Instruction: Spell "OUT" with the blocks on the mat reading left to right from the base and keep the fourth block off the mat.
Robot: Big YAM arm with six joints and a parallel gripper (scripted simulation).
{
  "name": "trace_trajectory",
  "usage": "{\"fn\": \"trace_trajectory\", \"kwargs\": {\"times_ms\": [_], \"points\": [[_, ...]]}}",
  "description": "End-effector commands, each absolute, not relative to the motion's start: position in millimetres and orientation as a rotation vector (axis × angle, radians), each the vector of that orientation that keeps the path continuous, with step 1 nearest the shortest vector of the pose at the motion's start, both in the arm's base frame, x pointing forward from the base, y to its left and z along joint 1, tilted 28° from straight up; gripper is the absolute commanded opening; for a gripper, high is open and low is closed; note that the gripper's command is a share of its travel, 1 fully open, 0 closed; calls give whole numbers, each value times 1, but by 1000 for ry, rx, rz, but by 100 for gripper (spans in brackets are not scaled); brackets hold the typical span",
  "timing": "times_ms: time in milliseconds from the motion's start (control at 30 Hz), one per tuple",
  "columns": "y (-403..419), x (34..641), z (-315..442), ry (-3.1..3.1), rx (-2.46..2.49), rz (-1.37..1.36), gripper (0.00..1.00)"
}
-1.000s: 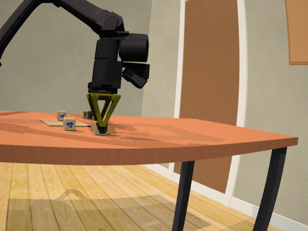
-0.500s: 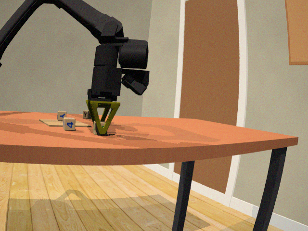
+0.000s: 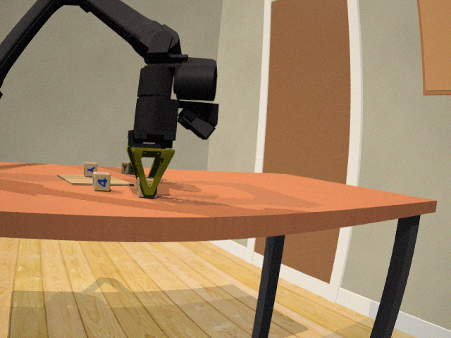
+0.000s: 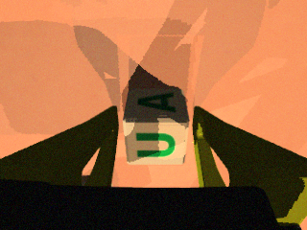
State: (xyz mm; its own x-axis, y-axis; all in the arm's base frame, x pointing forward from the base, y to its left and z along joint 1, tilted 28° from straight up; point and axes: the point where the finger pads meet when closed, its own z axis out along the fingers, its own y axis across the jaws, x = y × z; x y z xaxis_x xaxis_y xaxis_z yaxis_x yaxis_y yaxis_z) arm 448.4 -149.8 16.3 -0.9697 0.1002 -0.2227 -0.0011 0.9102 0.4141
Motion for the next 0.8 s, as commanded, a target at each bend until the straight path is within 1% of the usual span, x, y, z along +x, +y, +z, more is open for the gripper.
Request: {"fn": "trace_trajectory", "kwargs": {"times_ms": [0, 367, 400, 767], "points": [[-145, 456, 14, 2831, 60, 617, 44], [-145, 456, 14, 2831, 60, 617, 44], [-145, 456, 14, 2831, 60, 617, 25], [-145, 456, 14, 2832, 60, 617, 25]]}}
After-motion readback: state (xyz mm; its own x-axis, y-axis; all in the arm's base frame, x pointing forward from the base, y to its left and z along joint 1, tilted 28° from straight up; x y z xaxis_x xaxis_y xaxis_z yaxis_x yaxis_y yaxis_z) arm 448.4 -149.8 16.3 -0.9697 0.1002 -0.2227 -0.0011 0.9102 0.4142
